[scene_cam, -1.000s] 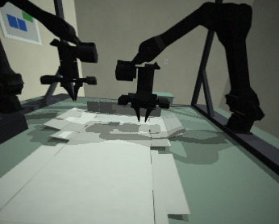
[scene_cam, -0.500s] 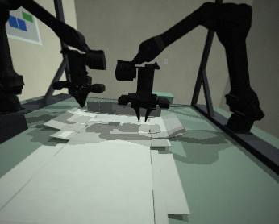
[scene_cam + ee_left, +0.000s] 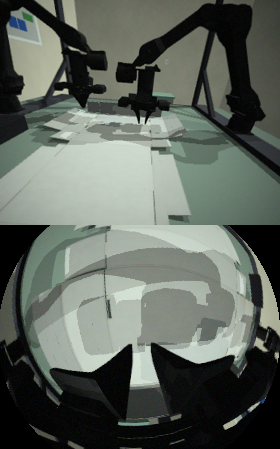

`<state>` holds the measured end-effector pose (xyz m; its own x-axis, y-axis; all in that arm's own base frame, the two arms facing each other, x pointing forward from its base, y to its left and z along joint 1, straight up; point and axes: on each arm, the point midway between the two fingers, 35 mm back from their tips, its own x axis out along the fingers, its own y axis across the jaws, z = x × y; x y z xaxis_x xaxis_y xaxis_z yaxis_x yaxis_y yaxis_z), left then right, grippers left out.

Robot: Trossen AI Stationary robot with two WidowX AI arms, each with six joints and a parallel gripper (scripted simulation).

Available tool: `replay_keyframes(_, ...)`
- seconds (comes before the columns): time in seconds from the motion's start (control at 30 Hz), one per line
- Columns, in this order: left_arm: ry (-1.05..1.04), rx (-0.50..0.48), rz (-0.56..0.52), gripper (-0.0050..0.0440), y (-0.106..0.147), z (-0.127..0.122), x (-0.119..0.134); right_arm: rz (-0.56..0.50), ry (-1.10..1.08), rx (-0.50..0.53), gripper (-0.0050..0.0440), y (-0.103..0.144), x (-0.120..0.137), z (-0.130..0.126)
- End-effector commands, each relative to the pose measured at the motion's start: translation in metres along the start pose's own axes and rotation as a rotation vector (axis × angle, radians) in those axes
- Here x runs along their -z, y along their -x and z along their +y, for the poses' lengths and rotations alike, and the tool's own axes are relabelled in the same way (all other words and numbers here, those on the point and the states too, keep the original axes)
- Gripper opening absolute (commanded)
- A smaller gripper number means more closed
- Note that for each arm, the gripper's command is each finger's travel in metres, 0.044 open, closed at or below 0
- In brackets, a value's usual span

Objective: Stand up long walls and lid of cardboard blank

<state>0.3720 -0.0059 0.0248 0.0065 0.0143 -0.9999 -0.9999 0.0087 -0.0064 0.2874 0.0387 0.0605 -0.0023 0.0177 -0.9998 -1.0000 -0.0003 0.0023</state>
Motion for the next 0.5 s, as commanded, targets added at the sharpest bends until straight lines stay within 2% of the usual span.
replay_keyframes(0.0, 0.000, 0.017, 0.000, 0.0103, -0.002, -0.002, 0.000, -0.001, -0.003, 0.026, 0.0000, 0.006, 0.000, -0.005)
replay_keyframes(0.47, 0.000, 0.014, 0.000, 0.0103, -0.013, -0.001, 0.000, -0.001, -0.003, 0.026, 0.0000, 0.006, 0.000, -0.005)
